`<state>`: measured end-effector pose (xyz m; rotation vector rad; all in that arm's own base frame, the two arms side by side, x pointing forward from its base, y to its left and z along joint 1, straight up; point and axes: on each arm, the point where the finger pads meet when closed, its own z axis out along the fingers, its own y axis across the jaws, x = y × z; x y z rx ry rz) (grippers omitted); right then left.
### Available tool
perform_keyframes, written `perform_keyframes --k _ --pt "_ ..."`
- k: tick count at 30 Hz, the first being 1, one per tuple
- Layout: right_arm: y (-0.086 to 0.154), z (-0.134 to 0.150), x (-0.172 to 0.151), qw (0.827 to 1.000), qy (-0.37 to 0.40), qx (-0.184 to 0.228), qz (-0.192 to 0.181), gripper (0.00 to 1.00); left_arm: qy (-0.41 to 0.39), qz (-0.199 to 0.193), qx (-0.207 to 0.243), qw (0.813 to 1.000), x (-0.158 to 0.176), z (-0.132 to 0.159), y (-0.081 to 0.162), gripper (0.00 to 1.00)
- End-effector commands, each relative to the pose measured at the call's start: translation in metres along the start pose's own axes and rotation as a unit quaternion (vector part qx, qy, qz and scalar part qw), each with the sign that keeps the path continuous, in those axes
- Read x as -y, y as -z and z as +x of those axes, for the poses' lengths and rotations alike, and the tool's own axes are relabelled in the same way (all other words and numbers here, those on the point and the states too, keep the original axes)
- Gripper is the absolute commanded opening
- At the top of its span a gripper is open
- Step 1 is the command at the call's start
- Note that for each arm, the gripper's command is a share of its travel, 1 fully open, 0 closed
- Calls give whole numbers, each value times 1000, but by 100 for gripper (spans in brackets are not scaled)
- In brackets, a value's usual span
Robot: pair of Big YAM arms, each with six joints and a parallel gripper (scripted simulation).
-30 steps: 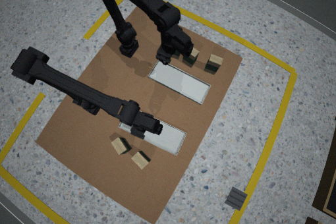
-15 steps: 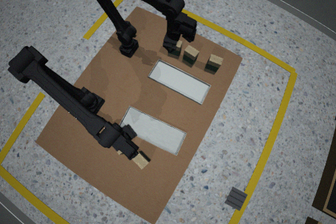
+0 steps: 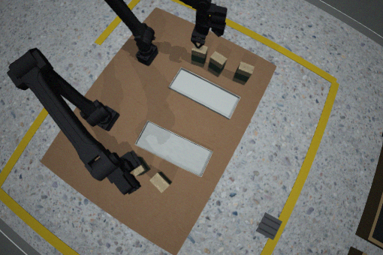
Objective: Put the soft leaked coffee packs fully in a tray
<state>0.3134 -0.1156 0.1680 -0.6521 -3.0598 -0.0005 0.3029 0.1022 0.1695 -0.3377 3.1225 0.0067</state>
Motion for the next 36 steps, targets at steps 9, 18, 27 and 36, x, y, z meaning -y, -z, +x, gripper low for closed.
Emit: perform_keyframes --k 9,18,27,36 --pt "27 -24 -5 999 16 35 -4 79 -29 -1 16 999 -15 -11 7 79" --pt "27 -24 -5 999 16 35 -4 79 -29 -1 16 999 -15 -11 7 79" --pt "27 -24 -5 999 16 35 -4 79 -29 -1 16 999 -15 -11 -4 79" --pt "19 -33 -9 999 13 37 -4 79 -39 2 4 999 -11 -7 -19 79"
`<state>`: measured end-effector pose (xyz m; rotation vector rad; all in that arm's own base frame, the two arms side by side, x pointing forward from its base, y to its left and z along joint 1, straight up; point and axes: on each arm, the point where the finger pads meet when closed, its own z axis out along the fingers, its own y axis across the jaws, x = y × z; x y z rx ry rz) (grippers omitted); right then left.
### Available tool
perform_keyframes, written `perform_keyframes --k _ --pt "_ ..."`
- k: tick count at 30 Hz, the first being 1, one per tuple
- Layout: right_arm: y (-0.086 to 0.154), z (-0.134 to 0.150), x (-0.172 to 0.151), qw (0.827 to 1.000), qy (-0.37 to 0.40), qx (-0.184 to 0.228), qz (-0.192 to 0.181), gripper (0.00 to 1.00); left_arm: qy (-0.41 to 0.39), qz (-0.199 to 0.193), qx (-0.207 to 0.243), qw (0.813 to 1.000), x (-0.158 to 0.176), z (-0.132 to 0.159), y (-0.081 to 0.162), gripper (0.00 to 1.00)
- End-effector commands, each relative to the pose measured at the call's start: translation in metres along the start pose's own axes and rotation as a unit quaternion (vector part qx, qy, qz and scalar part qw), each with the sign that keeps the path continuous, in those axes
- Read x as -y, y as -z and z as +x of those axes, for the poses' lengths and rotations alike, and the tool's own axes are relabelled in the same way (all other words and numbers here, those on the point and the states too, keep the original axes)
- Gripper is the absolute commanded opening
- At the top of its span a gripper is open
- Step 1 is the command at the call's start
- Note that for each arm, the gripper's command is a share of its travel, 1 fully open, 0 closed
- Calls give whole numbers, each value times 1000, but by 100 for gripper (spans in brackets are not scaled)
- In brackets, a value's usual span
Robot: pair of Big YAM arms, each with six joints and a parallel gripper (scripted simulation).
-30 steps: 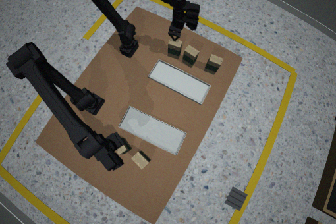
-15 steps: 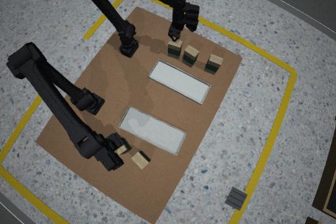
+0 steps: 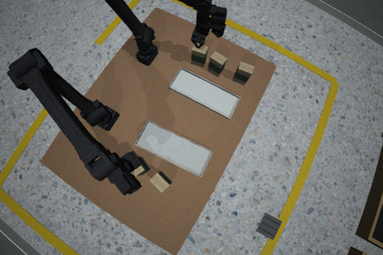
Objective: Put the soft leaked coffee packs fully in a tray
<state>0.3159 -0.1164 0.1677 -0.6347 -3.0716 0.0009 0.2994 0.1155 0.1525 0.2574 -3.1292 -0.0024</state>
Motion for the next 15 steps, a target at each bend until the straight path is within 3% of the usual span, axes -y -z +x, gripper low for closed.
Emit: perform_keyframes --k 1,15 --pt "19 -31 -8 999 7 33 -3 79 -13 2 2 1000 3 -6 -8 79" --pt "19 -27 -8 1000 7 28 -3 79 -14 2 2 1000 4 -6 -40 79"
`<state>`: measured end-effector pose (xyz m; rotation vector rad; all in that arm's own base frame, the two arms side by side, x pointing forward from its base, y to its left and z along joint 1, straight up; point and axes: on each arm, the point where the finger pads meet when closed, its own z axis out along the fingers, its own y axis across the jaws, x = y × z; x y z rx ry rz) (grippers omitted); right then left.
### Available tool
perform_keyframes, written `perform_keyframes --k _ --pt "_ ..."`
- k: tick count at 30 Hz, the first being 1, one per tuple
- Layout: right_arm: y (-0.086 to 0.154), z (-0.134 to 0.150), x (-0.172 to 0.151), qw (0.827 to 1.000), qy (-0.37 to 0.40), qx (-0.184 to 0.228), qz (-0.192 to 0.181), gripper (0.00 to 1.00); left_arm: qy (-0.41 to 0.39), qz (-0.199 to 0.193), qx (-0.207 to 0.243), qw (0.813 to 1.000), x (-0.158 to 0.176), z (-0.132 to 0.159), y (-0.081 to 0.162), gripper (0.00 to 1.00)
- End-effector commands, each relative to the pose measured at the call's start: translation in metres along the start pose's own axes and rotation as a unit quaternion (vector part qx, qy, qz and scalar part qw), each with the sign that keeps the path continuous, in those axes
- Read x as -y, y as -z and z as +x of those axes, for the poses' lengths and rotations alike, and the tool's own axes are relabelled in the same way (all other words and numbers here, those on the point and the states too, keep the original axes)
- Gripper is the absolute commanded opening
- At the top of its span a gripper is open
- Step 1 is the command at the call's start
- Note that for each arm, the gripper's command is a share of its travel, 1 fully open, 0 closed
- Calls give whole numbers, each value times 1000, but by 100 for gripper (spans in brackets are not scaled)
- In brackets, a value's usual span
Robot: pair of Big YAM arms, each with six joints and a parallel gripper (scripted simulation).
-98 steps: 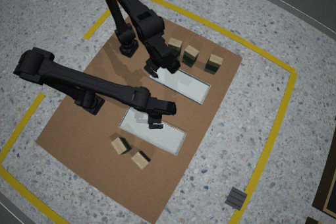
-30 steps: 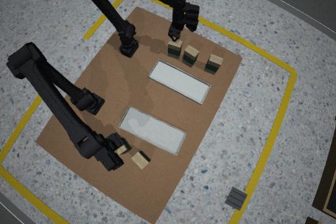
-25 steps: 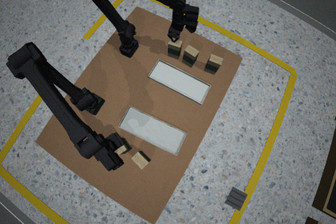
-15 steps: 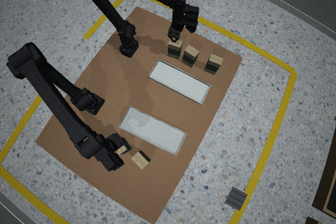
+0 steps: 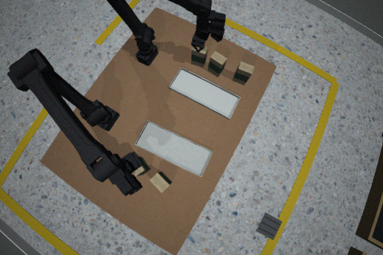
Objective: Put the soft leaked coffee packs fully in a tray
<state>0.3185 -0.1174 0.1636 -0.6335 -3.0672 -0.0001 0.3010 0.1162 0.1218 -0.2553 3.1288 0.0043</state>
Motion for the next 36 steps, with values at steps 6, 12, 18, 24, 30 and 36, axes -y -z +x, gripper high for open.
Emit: perform_keyframes --k 6,12,18,24,30,36 --pt "24 -24 -7 1000 7 31 -3 79 -3 -2 15 1000 -1 -12 6 79" --pt "24 -24 -7 1000 7 31 -3 79 -3 -2 15 1000 -1 -12 6 79" --pt "24 -24 -7 1000 7 31 -3 79 -13 2 0 1000 4 -5 -15 79" --pt "-11 -8 -7 1000 6 6 -2 79 -14 2 0 1000 4 -5 -21 79" --pt "-24 -7 -7 1000 4 6 -2 79 -13 2 0 1000 4 -4 -28 79" --pt "-39 -7 -7 1000 3 5 -2 79 -13 2 0 1000 4 -4 -36 79"
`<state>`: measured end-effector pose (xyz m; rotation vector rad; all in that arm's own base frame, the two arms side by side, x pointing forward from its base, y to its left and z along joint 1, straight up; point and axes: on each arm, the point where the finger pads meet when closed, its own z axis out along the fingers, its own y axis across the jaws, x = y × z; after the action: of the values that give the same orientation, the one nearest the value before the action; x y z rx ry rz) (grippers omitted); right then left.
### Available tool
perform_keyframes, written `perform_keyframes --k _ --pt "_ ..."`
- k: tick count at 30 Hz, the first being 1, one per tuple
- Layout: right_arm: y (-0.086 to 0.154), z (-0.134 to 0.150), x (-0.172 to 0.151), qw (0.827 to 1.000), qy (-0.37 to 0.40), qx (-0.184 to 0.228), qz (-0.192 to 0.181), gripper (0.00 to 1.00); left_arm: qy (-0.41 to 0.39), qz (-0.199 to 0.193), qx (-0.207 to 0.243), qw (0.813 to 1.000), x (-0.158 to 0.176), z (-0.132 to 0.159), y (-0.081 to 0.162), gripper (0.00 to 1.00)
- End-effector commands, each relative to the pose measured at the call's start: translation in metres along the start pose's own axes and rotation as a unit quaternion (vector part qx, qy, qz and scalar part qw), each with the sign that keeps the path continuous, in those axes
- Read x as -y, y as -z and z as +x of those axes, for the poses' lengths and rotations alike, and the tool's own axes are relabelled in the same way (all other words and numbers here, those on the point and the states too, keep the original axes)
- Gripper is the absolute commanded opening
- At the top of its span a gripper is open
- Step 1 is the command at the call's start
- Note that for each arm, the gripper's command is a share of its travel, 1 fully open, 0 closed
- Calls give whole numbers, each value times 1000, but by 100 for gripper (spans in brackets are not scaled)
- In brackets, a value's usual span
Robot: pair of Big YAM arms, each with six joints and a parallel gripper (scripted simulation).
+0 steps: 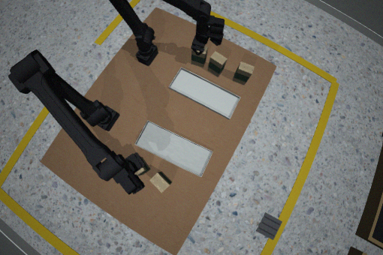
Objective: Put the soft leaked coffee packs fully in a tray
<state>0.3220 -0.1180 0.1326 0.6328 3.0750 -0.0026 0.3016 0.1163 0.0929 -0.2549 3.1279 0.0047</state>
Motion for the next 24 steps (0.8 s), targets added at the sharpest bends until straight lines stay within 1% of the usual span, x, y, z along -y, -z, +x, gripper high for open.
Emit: perform_keyframes --k 1,2,6,7,8,13,14,15,19,20,24 --pt "-8 -3 -6 1000 2 -1 -1 79 -13 2 -1 1000 4 -4 -8 79" --pt "7 -11 -3 1000 1 16 -2 79 -13 2 -1 1000 4 -4 -10 79" --pt "7 -12 -3 1000 1 16 -2 79 -13 2 -1 1000 5 -4 -12 79" --pt "7 -12 -3 1000 1 16 -2 79 -13 1 5 1000 4 -8 -10 79" --pt "7 -12 -3 1000 1 16 -2 79 -13 2 -1 1000 4 -4 -15 79" --pt "7 -12 -3 1000 1 16 -2 79 -13 2 -1 1000 5 -4 -22 79" --pt "-8 -3 -6 1000 3 2 -2 79 -13 2 -1 1000 5 -3 -23 79" --pt "-11 -3 -6 1000 2 -1 -1 79 -13 2 -1 1000 5 -3 -25 79" --pt "-16 -2 -6 1000 2 -1 -1 79 -13 2 -1 1000 5 -3 -29 79" --pt "-18 -2 -6 1000 2 -1 -1 79 -3 -2 14 1000 -1 -12 -15 79" --pt "-20 -2 -6 1000 3 -1 -1 79 -3 -2 14 1000 -1 -12 -15 79"
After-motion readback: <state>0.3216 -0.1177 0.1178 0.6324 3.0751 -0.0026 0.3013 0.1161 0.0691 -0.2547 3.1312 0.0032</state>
